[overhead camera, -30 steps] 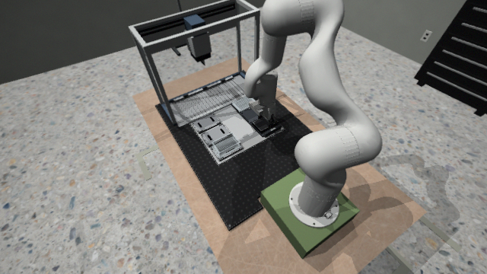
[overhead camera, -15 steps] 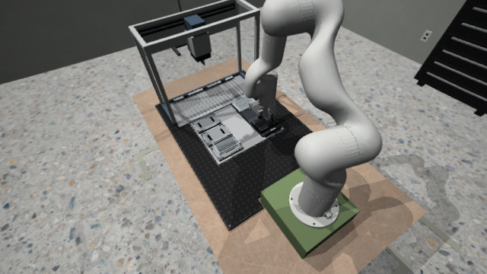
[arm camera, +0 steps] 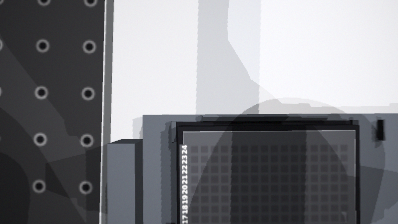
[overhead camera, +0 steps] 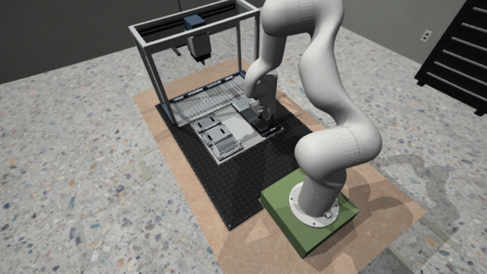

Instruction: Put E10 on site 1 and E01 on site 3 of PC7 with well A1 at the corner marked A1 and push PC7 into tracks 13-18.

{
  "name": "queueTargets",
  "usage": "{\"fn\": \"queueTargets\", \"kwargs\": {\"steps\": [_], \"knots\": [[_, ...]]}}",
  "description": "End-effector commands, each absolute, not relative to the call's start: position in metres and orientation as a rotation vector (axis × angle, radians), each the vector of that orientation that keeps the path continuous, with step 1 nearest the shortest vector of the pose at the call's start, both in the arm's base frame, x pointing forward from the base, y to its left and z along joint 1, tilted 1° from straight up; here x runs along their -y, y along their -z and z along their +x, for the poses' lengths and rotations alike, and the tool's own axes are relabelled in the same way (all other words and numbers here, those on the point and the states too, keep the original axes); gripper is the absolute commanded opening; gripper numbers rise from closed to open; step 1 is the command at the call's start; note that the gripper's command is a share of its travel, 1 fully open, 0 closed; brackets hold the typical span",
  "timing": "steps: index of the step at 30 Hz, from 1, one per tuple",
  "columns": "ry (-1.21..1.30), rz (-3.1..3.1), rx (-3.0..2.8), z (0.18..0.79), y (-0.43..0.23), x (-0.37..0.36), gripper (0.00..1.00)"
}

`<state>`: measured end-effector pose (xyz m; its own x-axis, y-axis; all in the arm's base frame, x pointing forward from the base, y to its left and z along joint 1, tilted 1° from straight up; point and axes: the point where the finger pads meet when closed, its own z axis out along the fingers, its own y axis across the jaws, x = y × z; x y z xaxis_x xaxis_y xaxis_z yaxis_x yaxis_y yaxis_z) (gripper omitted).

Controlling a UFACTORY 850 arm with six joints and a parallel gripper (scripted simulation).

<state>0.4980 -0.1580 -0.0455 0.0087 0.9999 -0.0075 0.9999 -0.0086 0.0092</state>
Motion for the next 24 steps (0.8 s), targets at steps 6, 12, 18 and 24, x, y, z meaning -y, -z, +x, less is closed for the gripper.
{"fn": "queueTargets", "kwargs": {"steps": [6,12,18,24], "knots": [[-0.003,2.222,-2.202,0.4988,0.0450,0.1582,1.00],[-0.003,2.222,-2.202,0.4988,0.0450,0.1582,1.00],[-0.003,2.222,-2.202,0.4988,0.0450,0.1582,1.00],[-0.003,2.222,-2.202,0.4987,0.0401,0.1582,1.00]]}}
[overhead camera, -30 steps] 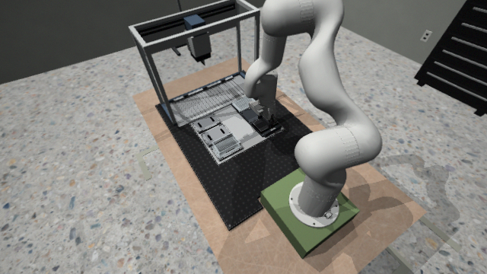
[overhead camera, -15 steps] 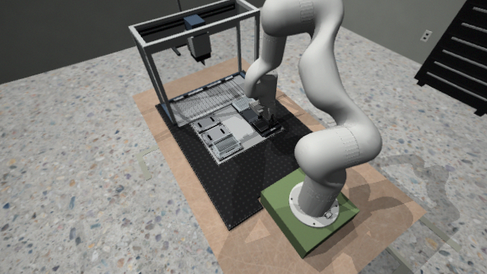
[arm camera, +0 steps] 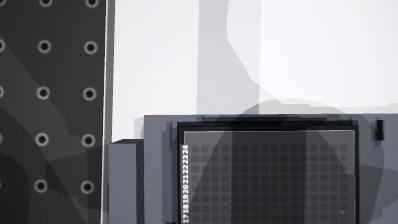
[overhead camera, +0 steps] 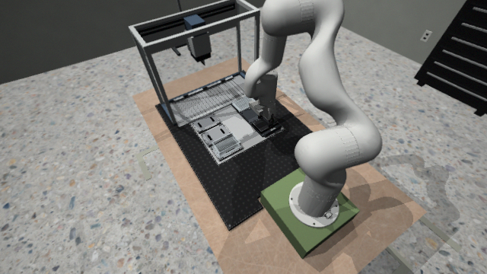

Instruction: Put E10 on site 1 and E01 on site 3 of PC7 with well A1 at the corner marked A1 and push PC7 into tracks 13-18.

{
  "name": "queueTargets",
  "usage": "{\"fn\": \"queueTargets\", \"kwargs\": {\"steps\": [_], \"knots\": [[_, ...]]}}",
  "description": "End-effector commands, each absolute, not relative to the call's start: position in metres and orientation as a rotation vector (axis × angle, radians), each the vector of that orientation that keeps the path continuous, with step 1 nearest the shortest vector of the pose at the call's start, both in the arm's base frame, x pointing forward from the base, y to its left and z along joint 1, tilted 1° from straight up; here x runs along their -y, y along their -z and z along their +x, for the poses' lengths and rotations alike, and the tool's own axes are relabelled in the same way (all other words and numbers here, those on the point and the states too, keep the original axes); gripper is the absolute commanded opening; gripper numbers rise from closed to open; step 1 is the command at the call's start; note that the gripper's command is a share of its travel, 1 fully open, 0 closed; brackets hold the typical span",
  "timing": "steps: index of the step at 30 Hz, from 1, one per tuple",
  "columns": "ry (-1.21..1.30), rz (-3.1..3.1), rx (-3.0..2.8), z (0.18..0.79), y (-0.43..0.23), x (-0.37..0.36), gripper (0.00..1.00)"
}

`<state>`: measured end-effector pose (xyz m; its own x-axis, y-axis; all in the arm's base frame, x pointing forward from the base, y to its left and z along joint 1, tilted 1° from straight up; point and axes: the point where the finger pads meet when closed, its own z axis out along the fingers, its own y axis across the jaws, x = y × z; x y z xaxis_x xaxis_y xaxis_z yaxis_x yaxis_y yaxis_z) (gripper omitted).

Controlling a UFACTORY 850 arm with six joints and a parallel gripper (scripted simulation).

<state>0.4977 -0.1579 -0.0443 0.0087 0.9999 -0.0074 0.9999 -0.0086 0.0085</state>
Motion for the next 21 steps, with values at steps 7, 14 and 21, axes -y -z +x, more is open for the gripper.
{"fn": "queueTargets", "kwargs": {"steps": [7,14,21], "knots": [[-0.003,2.222,-2.202,0.499,0.028,0.158,1.00],[-0.003,2.222,-2.202,0.499,0.020,0.158,1.00],[-0.003,2.222,-2.202,0.498,0.008,0.158,1.00]]}}
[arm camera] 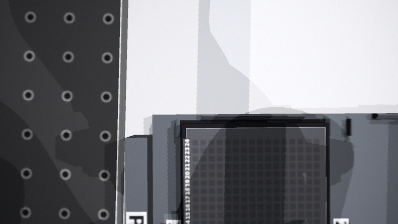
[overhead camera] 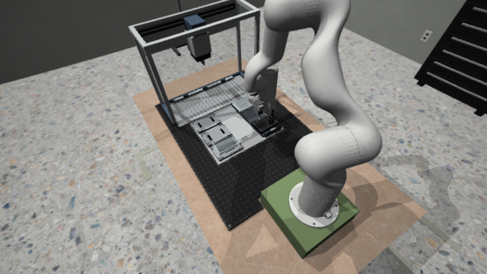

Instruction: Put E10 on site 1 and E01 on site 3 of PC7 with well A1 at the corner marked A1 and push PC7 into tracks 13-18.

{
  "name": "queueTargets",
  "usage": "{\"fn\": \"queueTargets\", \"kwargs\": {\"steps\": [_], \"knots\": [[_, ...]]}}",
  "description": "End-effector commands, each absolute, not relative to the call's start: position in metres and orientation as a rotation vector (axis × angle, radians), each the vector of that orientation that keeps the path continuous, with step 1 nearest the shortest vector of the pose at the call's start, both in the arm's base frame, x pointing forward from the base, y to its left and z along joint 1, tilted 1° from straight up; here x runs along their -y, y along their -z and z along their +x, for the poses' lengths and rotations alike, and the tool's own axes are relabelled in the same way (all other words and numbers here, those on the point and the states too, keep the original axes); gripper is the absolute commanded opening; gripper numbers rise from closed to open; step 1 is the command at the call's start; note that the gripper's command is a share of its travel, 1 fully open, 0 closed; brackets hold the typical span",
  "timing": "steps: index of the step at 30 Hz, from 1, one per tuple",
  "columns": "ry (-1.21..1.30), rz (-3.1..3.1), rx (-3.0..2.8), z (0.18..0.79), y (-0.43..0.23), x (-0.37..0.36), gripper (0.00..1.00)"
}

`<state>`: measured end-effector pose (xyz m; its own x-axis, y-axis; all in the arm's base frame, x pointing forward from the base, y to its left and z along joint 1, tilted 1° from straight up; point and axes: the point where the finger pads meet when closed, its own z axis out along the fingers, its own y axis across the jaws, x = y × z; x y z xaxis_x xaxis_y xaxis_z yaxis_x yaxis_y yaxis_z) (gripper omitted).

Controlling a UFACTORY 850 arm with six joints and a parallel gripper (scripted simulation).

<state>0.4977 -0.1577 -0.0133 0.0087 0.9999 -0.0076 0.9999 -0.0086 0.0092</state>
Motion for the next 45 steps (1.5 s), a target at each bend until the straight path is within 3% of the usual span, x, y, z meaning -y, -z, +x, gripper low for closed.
{"fn": "queueTargets", "kwargs": {"steps": [1,45], "knots": [[-0.003,2.222,-2.202,0.498,0.007,0.158,1.00],[-0.003,2.222,-2.202,0.498,-0.057,0.157,1.00]]}}
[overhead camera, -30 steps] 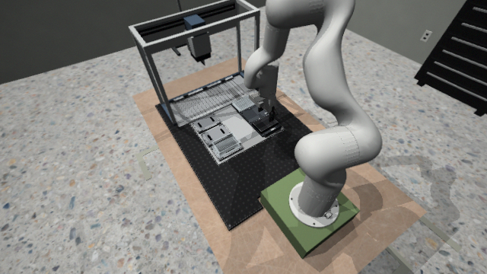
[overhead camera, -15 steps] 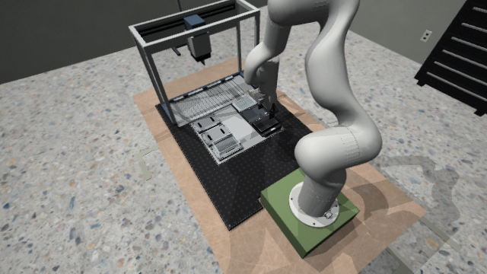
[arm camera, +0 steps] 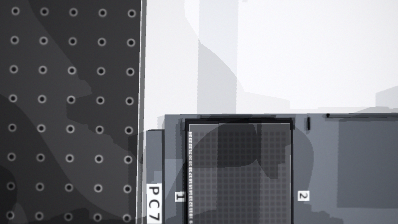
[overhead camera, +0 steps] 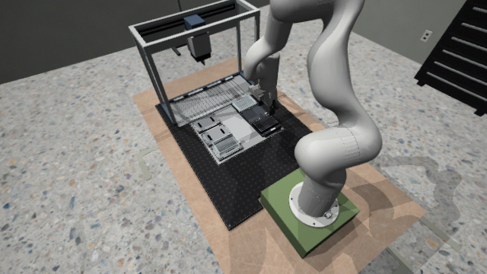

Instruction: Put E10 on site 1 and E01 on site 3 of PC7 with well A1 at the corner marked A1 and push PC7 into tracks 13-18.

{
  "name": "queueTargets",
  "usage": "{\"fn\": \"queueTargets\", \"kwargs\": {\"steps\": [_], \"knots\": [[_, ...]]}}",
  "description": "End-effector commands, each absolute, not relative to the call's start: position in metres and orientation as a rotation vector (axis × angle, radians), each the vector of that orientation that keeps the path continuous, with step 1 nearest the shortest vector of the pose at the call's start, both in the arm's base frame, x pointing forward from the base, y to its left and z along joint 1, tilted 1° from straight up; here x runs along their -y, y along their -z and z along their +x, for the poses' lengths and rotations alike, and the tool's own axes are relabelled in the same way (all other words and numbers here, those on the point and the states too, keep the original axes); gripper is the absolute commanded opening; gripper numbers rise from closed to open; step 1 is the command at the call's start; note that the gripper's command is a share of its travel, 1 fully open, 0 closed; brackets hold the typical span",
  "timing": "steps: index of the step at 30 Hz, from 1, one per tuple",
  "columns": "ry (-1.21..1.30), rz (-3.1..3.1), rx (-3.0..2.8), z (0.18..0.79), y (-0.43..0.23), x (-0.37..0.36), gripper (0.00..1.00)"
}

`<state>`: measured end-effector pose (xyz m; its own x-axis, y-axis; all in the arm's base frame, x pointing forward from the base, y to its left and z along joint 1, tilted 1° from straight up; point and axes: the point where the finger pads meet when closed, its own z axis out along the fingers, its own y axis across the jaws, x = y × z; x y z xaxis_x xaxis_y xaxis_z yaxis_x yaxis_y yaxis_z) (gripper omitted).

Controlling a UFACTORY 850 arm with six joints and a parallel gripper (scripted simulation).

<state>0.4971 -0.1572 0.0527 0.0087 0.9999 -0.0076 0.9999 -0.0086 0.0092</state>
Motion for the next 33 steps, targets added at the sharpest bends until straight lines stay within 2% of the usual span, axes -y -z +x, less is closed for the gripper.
{"fn": "queueTargets", "kwargs": {"steps": [1,17,33], "knots": [[-0.003,2.222,-2.202,0.498,-0.058,0.157,1.00],[-0.003,2.222,-2.202,0.498,-0.063,0.157,1.00],[-0.004,2.254,-2.170,0.547,-0.058,0.108,1.00]]}}
